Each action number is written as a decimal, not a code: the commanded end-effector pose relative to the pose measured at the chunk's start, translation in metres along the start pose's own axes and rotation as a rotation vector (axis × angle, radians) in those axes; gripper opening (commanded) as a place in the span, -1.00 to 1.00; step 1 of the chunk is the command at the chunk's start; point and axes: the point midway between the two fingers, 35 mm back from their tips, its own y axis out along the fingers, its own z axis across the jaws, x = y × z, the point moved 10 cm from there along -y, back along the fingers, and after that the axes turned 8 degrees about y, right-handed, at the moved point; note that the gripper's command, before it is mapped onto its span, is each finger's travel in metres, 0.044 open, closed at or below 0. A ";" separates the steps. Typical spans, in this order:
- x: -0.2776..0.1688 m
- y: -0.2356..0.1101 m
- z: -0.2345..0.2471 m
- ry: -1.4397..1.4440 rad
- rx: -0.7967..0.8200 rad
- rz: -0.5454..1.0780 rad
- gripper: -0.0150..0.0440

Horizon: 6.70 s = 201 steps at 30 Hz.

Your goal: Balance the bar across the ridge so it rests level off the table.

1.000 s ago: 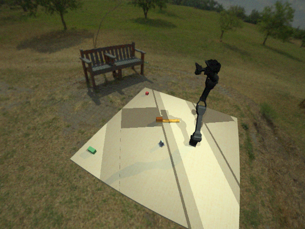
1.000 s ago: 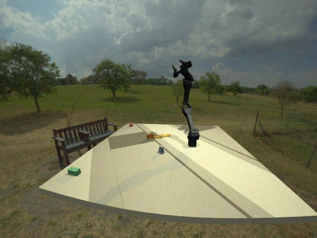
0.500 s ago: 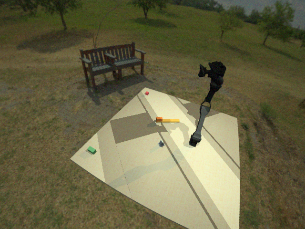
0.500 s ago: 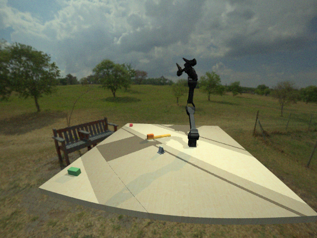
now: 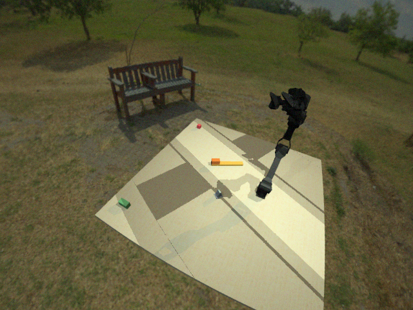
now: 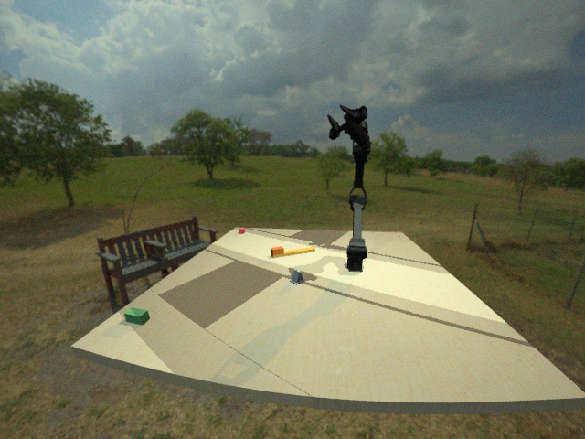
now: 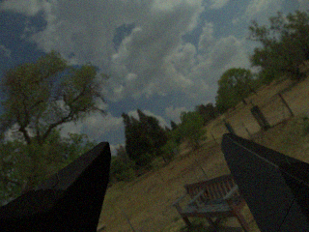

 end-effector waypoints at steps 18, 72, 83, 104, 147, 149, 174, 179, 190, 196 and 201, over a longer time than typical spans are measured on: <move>-0.081 0.050 0.008 -0.015 -0.175 0.115 0.58; -0.196 0.126 -0.216 0.359 -1.159 0.174 0.58; -0.195 0.108 -0.280 0.534 -1.426 0.065 0.58; -0.177 0.041 -0.386 0.938 -1.913 -0.353 0.58; -0.199 -0.108 -0.500 1.378 -2.311 -1.091 0.58; -0.199 -0.108 -0.500 1.378 -2.311 -1.091 0.58; -0.216 -0.122 -0.514 1.378 -2.311 -1.091 0.58; -0.216 -0.122 -0.514 1.378 -2.311 -1.091 0.58; -0.216 -0.121 -0.513 1.372 -2.312 -1.087 0.04; -0.216 -0.121 -0.513 1.372 -2.312 -1.087 -0.16; -0.211 -0.118 -0.511 1.372 -2.312 -1.087 -0.49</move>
